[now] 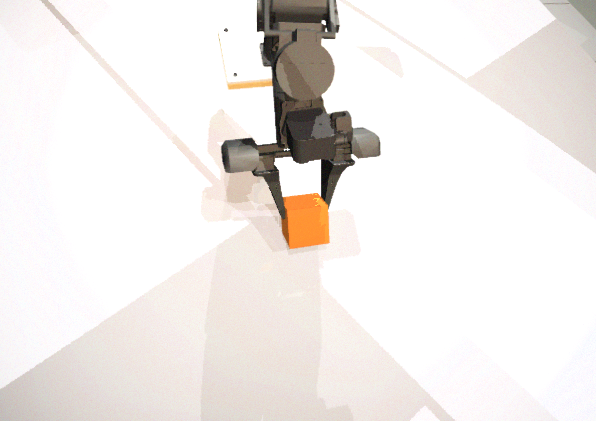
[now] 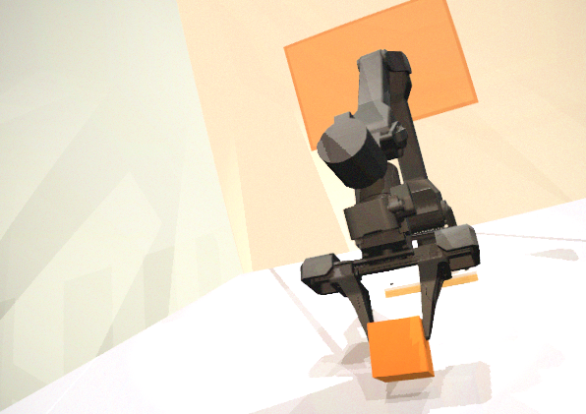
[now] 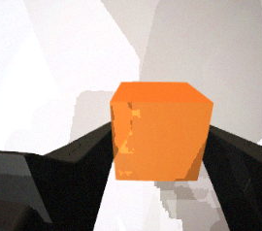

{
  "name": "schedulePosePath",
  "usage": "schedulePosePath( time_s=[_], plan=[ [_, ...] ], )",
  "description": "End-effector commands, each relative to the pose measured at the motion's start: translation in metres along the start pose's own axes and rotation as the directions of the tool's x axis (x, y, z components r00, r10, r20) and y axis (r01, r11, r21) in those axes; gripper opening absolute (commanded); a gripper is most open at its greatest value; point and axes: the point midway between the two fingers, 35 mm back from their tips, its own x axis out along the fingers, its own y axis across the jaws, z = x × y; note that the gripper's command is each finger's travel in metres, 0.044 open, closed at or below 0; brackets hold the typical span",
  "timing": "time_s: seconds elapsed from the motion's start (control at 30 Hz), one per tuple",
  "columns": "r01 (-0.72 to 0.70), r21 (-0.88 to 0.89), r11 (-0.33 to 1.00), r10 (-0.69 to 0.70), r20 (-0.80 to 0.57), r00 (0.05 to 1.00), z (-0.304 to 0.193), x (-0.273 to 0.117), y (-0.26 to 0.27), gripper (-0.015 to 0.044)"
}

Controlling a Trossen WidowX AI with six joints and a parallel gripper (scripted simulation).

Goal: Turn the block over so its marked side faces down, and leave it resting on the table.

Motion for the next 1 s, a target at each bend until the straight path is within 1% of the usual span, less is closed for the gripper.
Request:
schedulePosePath(
  time_s=[0.0, 0.37, 0.73, 0.97],
  plan=[
    [-0.005, 0.004, 1.0, 0.005, 0.052, 0.999, -0.002, 0.007, 0.0, 0.0],
    [-0.005, 0.005, 1.0, 0.004, 0.224, 0.975, -0.009, 0.018, 0.0, 0.0],
    [-0.005, 0.0, 1.0, 0.005, 0.387, 0.922, -0.018, 0.012, 0.001, 0.0],
    [-0.005, -0.001, 1.0, 0.005, 0.435, 0.9, -0.018, 0.007, 0.002, 0.0]
  ],
)
